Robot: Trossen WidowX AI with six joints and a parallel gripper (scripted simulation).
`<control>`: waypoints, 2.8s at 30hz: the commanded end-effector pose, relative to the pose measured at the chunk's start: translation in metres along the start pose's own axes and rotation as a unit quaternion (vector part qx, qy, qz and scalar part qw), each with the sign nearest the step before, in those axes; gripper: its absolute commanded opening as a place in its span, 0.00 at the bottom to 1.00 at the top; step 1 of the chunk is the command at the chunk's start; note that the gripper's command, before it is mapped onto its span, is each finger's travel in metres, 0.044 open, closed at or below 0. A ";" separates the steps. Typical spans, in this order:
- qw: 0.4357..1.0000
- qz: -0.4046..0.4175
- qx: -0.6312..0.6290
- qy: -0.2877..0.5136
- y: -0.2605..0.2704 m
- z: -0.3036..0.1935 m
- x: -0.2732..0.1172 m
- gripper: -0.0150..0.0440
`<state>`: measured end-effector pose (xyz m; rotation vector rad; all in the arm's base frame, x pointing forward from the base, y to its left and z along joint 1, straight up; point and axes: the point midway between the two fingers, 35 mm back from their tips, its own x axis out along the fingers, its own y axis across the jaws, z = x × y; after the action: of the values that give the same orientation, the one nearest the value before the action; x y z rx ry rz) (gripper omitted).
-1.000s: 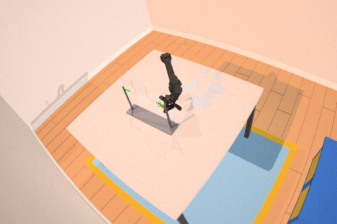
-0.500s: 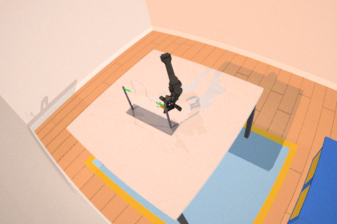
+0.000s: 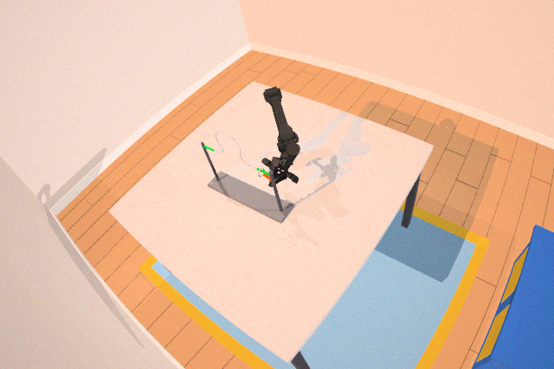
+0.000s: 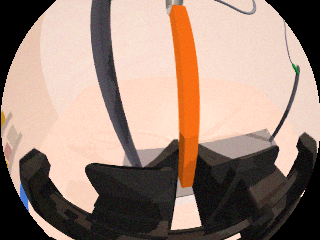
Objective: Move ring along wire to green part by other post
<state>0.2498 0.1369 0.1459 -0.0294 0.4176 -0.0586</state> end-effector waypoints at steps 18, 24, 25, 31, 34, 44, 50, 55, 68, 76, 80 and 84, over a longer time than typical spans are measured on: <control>1.000 -0.002 0.003 0.006 0.002 -0.002 -0.029 0.53; 1.000 -0.002 0.002 0.002 0.000 -0.001 -0.047 0.53; 1.000 -0.002 0.002 0.002 0.000 -0.001 -0.049 0.53; 1.000 -0.001 0.002 0.001 0.000 -0.001 -0.050 0.53; 1.000 -0.001 0.002 0.001 0.000 -0.001 -0.050 0.53; 1.000 -0.001 0.002 0.001 0.000 -0.001 -0.050 0.53; 1.000 -0.001 0.002 0.001 0.000 -0.001 -0.050 0.53; 1.000 -0.001 0.002 0.001 0.000 -0.001 -0.050 0.53; 1.000 0.000 0.000 0.001 0.000 -0.001 -0.099 1.00; 1.000 0.000 0.000 0.001 0.000 -0.001 -0.099 1.00; 1.000 0.000 0.000 0.001 0.000 -0.001 -0.099 1.00; 1.000 0.000 0.000 0.001 0.000 -0.001 -0.099 1.00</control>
<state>0.1588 0.1423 0.1831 -0.0358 0.4255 -0.0577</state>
